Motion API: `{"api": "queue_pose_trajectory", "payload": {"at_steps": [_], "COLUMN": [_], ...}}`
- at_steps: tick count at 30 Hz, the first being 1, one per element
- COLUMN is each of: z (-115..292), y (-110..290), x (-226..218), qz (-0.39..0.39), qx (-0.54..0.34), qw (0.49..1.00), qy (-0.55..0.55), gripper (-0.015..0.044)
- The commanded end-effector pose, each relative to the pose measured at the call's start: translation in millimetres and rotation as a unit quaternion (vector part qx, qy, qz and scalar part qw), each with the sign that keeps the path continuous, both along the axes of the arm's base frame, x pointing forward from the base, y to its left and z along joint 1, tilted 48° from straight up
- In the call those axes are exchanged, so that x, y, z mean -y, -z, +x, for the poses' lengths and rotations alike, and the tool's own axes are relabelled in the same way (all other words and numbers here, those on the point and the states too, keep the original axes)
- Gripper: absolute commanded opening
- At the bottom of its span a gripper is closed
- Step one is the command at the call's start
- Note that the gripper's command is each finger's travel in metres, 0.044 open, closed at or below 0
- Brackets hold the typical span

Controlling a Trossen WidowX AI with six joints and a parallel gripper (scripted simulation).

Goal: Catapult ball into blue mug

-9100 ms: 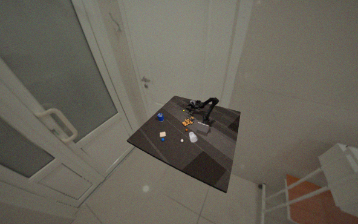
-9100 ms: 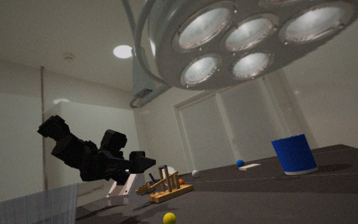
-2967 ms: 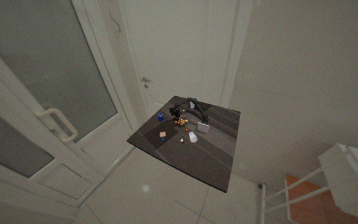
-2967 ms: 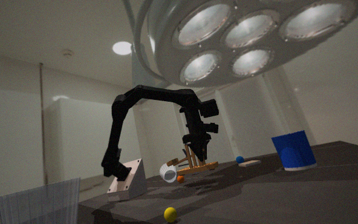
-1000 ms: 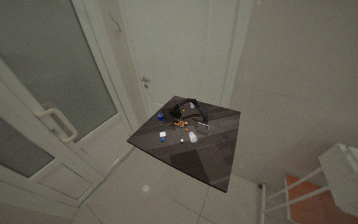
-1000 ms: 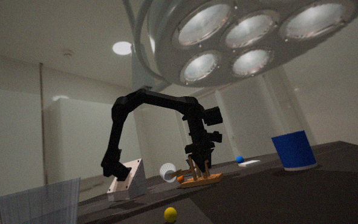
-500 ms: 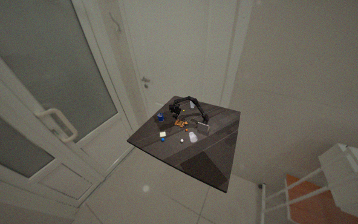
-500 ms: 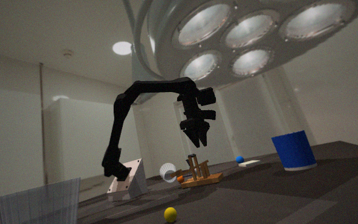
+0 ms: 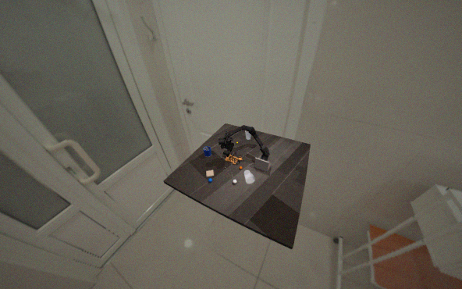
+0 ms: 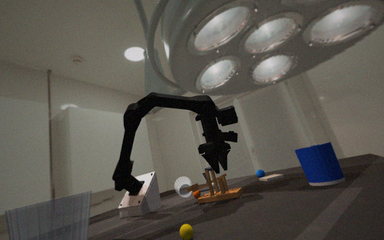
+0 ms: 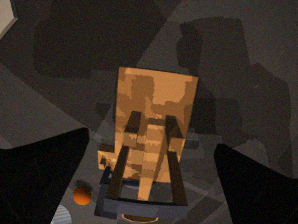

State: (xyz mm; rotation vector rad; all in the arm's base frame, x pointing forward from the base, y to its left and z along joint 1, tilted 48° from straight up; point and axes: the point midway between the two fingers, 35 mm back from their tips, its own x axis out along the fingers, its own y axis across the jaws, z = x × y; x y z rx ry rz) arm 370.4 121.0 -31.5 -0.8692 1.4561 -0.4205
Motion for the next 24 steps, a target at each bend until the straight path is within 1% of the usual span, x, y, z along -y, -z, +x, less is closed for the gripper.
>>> {"api": "queue_pose_trajectory", "payload": {"at_steps": [1, 24], "z": [0.7, 5.2], "y": [4.7, 29.8], "x": [5.6, 33.1], "qz": [-0.002, -0.003], "qx": [-0.001, -0.001], "qw": [1.0, 1.0], "qy": [-0.002, -0.002], "gripper": [0.044, 0.044]}}
